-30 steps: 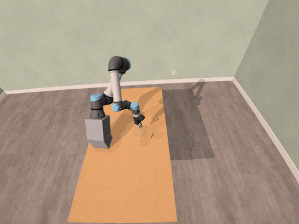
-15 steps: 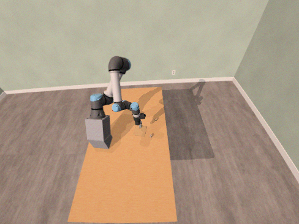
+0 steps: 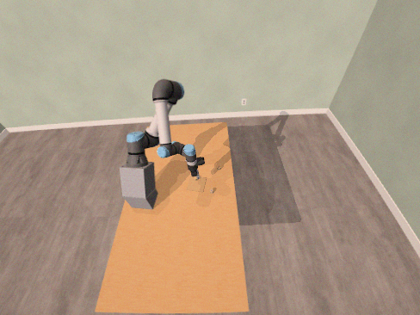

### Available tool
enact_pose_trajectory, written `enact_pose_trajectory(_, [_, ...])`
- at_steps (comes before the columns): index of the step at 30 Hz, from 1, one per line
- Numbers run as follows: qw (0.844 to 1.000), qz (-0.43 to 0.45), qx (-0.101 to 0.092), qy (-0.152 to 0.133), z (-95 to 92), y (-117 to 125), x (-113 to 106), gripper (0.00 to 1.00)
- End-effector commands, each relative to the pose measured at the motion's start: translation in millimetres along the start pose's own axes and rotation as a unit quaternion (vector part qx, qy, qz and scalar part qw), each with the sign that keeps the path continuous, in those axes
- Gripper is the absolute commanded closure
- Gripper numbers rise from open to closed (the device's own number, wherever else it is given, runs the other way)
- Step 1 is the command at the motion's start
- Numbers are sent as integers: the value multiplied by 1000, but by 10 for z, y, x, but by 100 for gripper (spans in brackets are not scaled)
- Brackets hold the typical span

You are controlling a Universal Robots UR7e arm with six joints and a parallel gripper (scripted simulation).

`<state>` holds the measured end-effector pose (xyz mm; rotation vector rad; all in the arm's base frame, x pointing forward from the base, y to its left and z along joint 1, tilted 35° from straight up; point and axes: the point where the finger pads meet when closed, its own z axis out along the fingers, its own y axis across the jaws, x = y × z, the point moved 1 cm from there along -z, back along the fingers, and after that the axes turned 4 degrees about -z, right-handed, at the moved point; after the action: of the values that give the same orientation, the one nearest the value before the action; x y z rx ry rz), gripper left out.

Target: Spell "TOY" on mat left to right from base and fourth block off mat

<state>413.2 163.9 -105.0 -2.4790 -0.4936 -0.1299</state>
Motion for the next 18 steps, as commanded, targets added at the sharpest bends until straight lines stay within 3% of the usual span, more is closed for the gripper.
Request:
enact_pose_trajectory(1, [998, -62, 0, 0, -4, -14, 3, 51])
enact_pose_trajectory(16, [969, -246, 0, 0, -4, -61, -22, 51])
enact_pose_trajectory(18, [958, -286, 0, 0, -4, -69, -32, 51])
